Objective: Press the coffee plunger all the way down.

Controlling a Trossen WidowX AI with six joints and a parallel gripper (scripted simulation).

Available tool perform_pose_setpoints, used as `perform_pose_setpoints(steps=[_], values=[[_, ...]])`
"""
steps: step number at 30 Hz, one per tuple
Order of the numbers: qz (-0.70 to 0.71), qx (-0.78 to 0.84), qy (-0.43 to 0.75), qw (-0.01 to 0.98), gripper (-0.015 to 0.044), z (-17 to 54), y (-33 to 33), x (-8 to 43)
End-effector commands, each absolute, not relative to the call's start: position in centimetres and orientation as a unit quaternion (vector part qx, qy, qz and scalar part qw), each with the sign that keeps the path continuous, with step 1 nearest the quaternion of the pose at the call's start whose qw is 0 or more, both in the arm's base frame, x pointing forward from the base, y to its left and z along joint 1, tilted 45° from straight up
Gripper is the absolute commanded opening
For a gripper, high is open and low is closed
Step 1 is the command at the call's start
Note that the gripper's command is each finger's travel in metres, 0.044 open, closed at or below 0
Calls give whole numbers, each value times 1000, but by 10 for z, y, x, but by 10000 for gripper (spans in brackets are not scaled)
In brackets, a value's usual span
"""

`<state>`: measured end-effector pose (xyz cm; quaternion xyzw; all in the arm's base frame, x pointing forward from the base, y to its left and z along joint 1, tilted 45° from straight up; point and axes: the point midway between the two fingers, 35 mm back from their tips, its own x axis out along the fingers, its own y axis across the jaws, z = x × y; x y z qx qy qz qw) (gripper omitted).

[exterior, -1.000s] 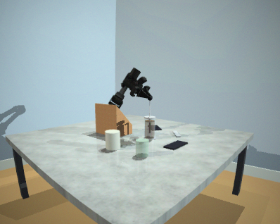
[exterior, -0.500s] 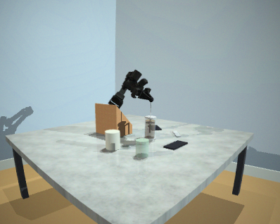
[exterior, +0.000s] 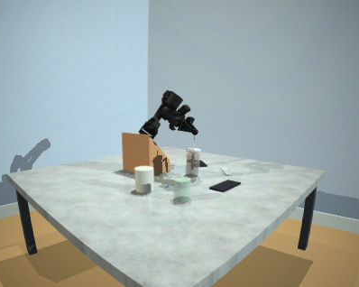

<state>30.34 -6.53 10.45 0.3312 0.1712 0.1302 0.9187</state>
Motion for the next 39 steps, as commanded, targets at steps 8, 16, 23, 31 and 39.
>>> perform_pose_setpoints(steps=[8, 16, 23, 31, 39], values=[[134, 347, 193, 908, 124, 77, -43, 303], [135, 348, 191, 908, 124, 69, -33, 307], [135, 350, 188, 908, 124, 64, -26, 313], [136, 350, 187, 908, 124, 64, -27, 319], [136, 350, 187, 908, 124, 64, -28, 321]])
